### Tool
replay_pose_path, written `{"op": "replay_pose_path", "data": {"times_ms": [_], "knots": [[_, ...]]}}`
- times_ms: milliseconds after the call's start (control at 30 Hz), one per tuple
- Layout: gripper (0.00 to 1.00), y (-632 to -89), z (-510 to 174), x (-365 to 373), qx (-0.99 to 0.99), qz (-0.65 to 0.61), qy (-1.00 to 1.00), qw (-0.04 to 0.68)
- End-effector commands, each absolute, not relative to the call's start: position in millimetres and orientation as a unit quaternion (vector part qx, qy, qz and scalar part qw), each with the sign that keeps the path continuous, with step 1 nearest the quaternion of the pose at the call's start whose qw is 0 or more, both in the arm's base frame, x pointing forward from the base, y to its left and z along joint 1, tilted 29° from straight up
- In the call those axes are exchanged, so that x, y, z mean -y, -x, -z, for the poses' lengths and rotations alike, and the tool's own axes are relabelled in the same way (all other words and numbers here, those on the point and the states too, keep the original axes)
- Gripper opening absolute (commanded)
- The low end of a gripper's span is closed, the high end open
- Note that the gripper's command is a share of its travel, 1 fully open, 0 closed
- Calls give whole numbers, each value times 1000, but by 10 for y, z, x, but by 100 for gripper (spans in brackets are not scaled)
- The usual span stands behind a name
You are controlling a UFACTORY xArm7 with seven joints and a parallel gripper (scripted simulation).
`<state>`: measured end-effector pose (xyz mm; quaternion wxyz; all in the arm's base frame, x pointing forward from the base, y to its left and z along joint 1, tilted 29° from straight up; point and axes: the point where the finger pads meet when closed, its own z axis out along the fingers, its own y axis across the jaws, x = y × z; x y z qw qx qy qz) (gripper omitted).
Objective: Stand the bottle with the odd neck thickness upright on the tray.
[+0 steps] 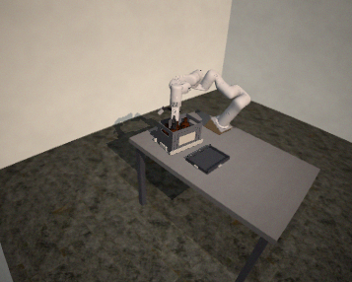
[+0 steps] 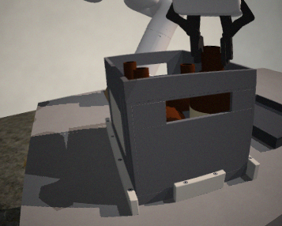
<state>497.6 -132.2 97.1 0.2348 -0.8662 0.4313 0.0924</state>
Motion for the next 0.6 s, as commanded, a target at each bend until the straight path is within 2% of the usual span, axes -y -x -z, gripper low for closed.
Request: {"op": "replay_pose_path", "data": {"times_ms": [0,567], "knots": [[0,-4983,-999,1339,-432,-90,866,235],[0,-4977,-1107,1399,-432,-90,866,235]]}}
